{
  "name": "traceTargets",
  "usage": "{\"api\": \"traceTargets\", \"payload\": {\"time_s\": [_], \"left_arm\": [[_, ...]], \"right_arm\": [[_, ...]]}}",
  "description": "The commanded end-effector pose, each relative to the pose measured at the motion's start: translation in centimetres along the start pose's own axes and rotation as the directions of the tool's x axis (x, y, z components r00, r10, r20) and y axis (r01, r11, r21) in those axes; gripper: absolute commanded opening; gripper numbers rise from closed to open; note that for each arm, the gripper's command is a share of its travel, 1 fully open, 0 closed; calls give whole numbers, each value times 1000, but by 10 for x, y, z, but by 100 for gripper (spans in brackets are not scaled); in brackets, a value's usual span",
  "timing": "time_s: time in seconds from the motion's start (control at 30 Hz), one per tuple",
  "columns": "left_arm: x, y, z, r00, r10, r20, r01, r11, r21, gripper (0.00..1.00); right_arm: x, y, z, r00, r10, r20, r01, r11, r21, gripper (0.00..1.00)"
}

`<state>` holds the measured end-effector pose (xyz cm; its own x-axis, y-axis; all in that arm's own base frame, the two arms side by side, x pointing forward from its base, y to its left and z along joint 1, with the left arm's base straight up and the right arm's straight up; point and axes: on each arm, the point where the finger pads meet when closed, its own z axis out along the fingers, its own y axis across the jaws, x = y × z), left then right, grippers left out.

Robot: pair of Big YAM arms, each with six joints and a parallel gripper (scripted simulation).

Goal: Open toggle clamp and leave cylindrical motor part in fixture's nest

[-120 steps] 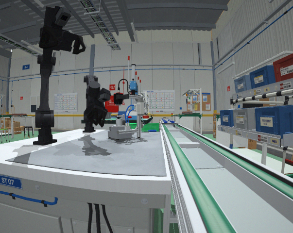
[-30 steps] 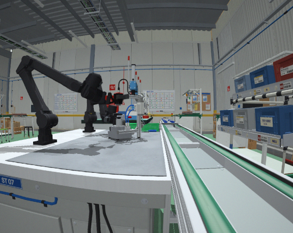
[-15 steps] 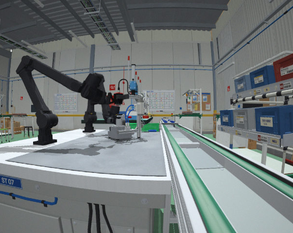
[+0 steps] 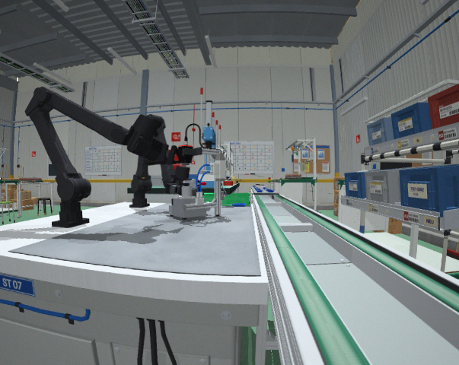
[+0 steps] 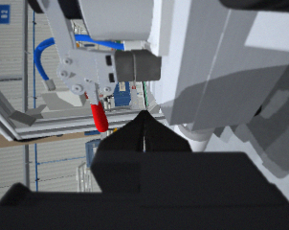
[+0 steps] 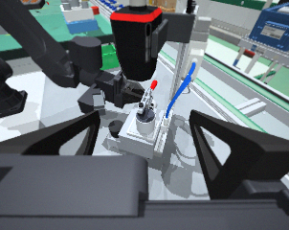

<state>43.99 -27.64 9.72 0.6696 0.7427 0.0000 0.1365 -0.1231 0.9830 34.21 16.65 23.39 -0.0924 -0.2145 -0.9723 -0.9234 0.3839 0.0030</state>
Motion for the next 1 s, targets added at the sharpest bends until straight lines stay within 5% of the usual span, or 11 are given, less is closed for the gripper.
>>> {"api": "traceTargets", "payload": {"time_s": [0.0, 0.2, 0.5, 0.97], "left_arm": [[-6, 16, 18, 1000, 2, 12, -1, 999, -36, 0], [-7, 17, 19, 1000, 5, 13, -5, 999, -40, 0], [3, 10, 3, 1000, 2, -8, -2, 1000, -24, 98], [0, 8, 2, 1000, 1, -4, -2, 1000, -19, 98]], "right_arm": [[-8, -7, -2, 1000, -6, 7, 6, 999, 38, 100], [-7, -9, -2, 1000, -3, 2, 3, 999, 50, 100], [-7, -9, -2, 1000, -7, 1, 7, 999, 53, 100], [-12, -13, -1, 1000, -12, 1, 12, 999, 51, 100]]}}
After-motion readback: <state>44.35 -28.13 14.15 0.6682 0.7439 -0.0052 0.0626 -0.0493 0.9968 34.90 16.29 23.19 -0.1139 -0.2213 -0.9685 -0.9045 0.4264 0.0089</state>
